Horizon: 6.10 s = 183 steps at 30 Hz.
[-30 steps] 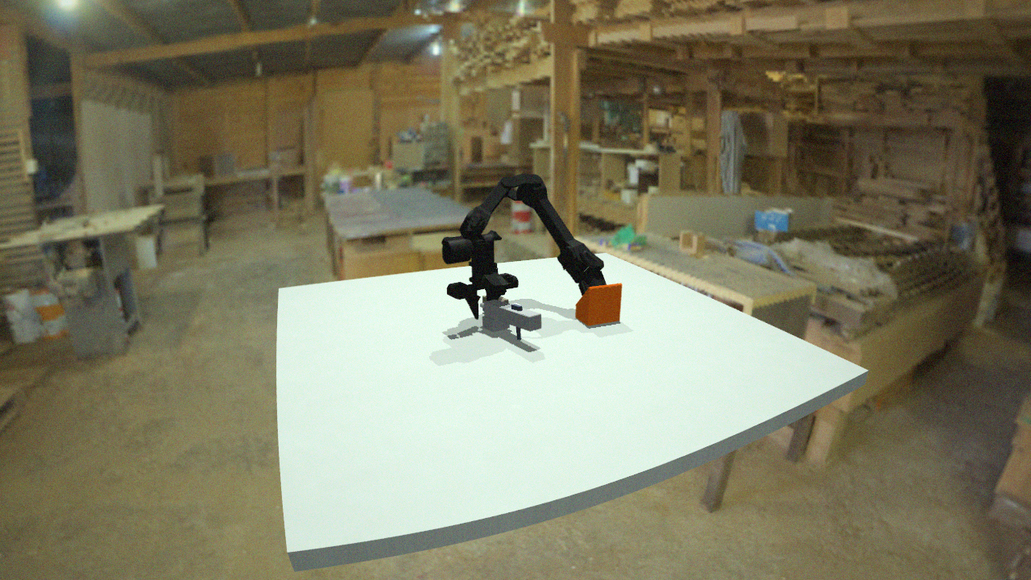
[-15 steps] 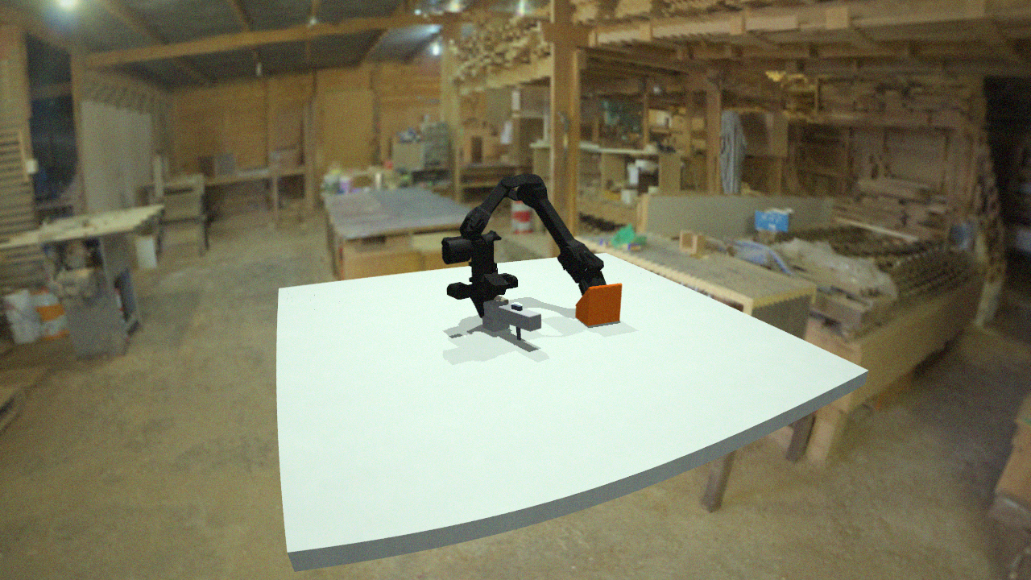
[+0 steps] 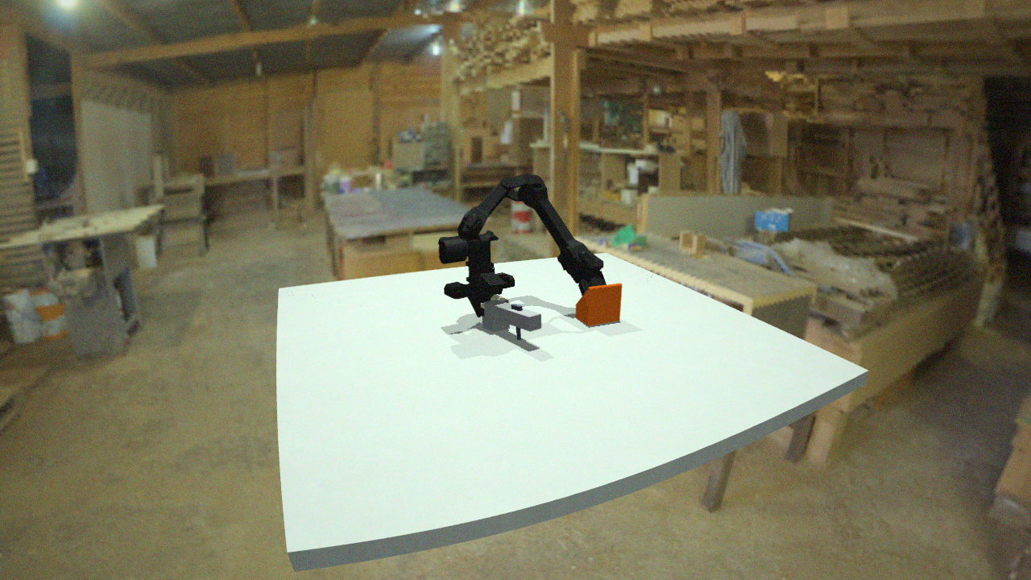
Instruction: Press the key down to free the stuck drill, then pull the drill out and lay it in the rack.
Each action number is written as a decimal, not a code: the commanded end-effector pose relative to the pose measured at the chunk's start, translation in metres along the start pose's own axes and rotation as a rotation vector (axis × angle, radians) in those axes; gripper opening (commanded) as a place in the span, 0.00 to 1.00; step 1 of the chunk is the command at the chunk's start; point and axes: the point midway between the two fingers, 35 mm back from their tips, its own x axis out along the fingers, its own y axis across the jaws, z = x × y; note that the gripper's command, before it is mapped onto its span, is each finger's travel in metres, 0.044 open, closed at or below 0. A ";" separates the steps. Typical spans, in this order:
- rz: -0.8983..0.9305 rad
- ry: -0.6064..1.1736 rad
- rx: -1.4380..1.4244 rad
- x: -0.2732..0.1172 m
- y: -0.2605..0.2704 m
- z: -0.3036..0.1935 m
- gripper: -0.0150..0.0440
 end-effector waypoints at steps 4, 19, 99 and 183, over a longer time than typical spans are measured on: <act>-0.007 0.007 0.003 -0.002 -0.003 -0.014 0.25; 0.002 0.000 0.001 0.000 -0.001 -0.024 0.34; -0.007 0.007 0.003 0.005 -0.001 -0.008 1.00; -0.007 0.007 0.003 0.005 -0.001 -0.008 1.00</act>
